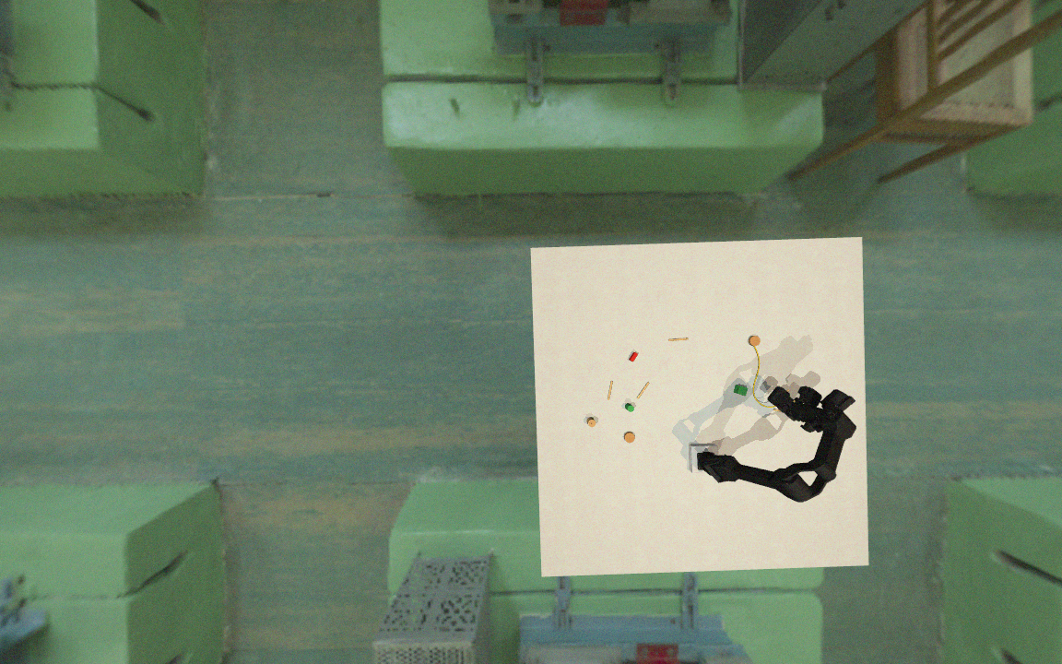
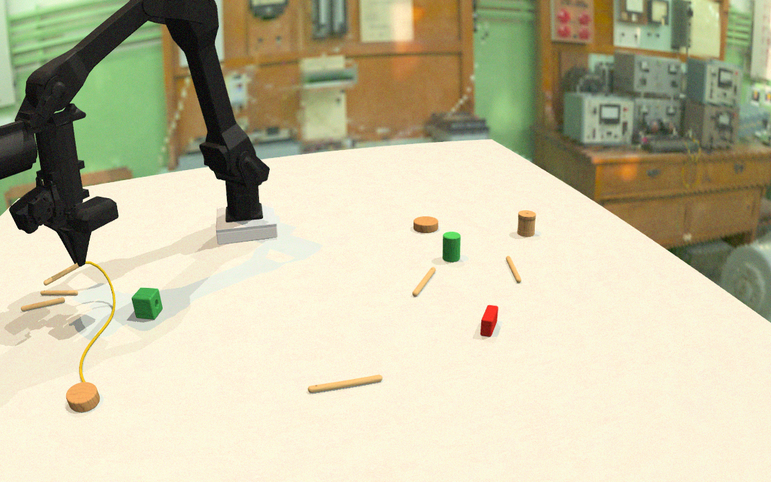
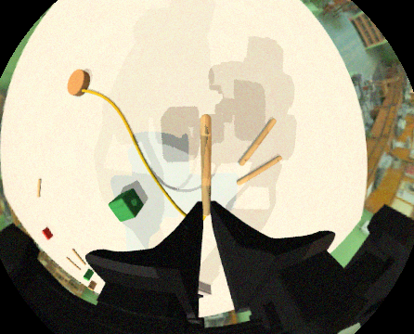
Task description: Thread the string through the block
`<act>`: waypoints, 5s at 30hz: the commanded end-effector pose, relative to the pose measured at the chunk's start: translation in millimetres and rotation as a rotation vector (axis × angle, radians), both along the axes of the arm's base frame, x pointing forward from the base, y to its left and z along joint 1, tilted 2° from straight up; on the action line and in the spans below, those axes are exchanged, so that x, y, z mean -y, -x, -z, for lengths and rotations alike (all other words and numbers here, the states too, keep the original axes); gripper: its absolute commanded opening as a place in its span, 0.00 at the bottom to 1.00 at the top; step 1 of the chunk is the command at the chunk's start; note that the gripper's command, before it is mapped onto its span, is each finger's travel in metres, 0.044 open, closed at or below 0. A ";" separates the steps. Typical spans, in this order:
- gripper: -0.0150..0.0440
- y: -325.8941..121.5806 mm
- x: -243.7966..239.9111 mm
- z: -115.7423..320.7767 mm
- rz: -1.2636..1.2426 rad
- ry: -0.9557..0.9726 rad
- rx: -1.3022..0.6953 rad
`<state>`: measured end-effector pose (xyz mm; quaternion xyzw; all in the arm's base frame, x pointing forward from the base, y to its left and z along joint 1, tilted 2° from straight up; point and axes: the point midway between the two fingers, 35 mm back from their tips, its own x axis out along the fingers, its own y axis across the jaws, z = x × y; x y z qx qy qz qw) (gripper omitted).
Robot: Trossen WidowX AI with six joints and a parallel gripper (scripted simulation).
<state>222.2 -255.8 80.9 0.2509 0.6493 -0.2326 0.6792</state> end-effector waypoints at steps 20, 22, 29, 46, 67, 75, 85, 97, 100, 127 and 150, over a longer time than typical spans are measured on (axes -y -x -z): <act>0.25 -20.9 15.0 -1.9 -0.828 0.054 0.005; 0.25 -22.6 16.1 -1.8 -0.899 0.058 0.005; 0.25 -28.7 19.7 -1.3 -1.149 0.071 0.005; 0.25 -43.5 28.0 0.5 -1.754 0.102 0.004; 0.25 -46.3 40.0 1.0 -1.949 0.112 0.002; 0.25 -43.9 50.0 0.8 -1.949 0.112 0.001; 0.25 -40.3 62.5 0.7 -1.949 0.113 0.000; 0.25 -35.2 77.2 0.8 -1.947 0.114 -0.001; 0.25 -33.8 80.8 0.9 -1.947 0.114 -0.001; 0.25 -22.4 99.8 5.1 -1.948 0.114 -0.007; 0.25 -10.1 86.2 24.2 -1.948 0.112 -0.005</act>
